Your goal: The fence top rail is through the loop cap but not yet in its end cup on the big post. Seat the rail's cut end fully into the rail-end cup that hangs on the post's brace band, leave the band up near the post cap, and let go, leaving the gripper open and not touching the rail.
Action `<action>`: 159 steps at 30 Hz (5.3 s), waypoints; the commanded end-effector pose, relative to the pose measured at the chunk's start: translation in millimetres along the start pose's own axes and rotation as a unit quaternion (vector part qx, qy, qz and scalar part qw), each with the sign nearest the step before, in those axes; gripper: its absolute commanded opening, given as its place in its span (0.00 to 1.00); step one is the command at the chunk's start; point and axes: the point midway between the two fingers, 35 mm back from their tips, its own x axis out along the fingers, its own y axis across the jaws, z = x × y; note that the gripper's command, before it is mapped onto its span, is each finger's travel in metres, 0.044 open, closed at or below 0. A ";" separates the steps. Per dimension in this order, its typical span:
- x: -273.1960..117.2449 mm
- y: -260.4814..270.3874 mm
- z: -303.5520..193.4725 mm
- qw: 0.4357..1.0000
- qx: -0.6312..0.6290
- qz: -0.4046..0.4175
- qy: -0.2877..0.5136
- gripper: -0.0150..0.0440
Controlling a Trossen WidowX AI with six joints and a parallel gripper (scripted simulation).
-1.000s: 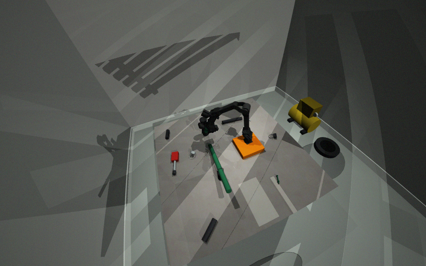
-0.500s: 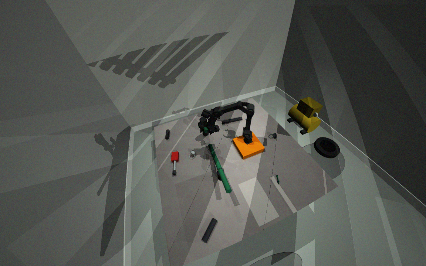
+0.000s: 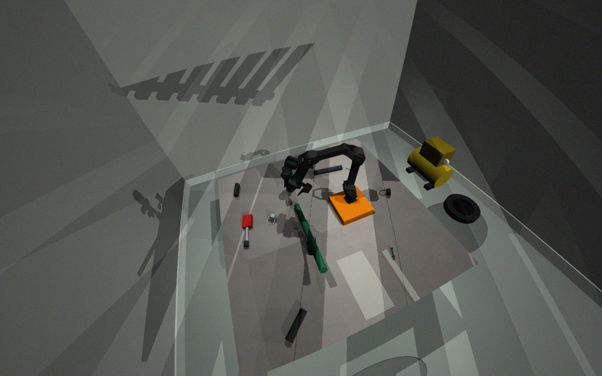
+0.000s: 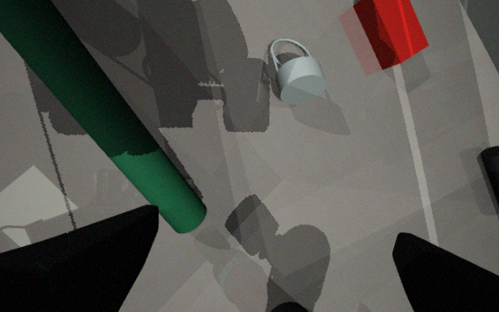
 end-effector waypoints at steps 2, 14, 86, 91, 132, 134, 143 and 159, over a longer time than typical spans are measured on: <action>-49.2 28.6 46.9 0.935 0.355 -0.012 -0.002 1.00; -58.1 34.8 53.2 0.902 0.432 -0.013 -0.004 1.00; 84.9 111.7 51.7 0.906 -0.344 0.233 0.082 1.00; 92.2 114.5 49.5 0.906 -0.343 0.233 0.082 1.00; 126.1 129.9 36.3 0.906 -0.344 0.233 0.082 0.47; 126.1 129.9 36.3 0.906 -0.344 0.233 0.082 0.44; 117.7 124.1 37.3 0.905 -0.346 0.229 0.094 0.25; 58.4 71.9 28.2 0.878 -0.379 0.170 0.237 0.25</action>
